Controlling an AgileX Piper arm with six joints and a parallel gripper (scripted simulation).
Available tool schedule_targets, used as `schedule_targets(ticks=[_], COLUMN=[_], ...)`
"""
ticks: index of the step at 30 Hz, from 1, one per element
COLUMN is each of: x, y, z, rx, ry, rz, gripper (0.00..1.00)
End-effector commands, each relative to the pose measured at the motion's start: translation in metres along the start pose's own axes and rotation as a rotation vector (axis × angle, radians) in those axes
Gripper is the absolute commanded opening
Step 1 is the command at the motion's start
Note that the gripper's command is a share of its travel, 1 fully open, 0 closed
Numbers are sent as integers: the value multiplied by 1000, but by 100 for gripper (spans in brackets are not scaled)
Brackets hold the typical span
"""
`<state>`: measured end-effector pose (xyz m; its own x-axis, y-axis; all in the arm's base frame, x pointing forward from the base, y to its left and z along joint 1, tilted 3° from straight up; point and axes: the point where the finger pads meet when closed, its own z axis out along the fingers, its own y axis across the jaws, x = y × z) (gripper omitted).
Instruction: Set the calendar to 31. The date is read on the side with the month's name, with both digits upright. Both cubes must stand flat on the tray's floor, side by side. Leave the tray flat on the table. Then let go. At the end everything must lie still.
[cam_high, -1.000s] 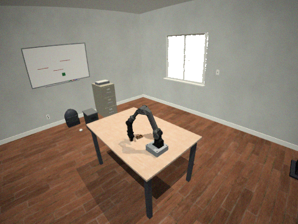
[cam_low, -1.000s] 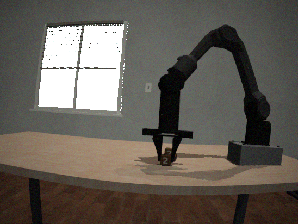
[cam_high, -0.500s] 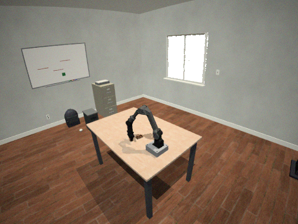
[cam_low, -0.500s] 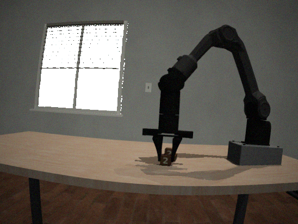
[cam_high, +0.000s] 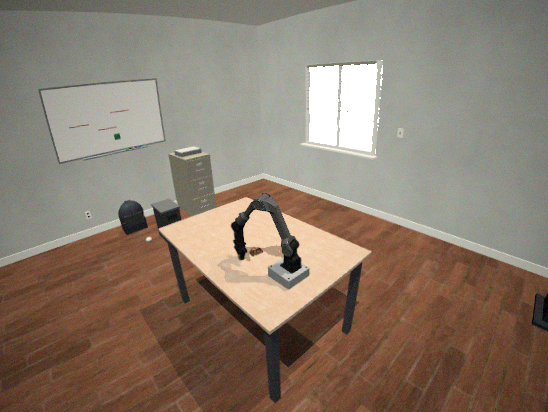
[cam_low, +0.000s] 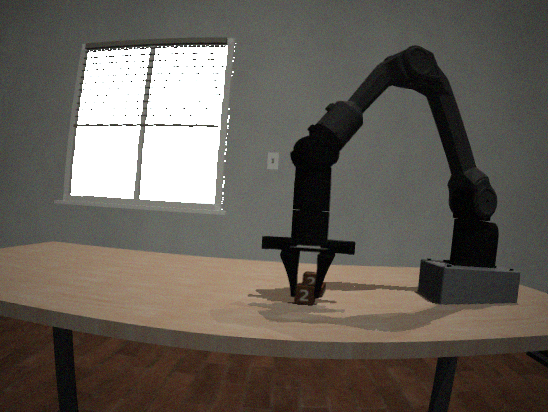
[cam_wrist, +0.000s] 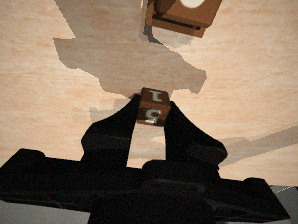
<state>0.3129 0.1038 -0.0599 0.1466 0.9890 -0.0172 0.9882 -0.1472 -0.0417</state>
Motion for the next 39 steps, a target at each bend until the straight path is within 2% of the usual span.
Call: schedule_targets(ticks=[1,5,6,8,9,11,12,14,15,28,39], x=[0,0,0,0,0,0,0,0,0,0,0], y=[-1,-1,-1,-1,-1,-1,-1,-1,-1,0,1], z=[1,1,1,1,1,1,1,1,1,-1,-31], rx=[1,1,1,1,1,1,1,1,1,0,-4], ry=[0,0,0,0,0,0,0,0,0,1,2], rz=[0,0,0,0,0,0,0,0,0,0,0], gripper=[39,39,44,44,50,50,55,55,60,60,60])
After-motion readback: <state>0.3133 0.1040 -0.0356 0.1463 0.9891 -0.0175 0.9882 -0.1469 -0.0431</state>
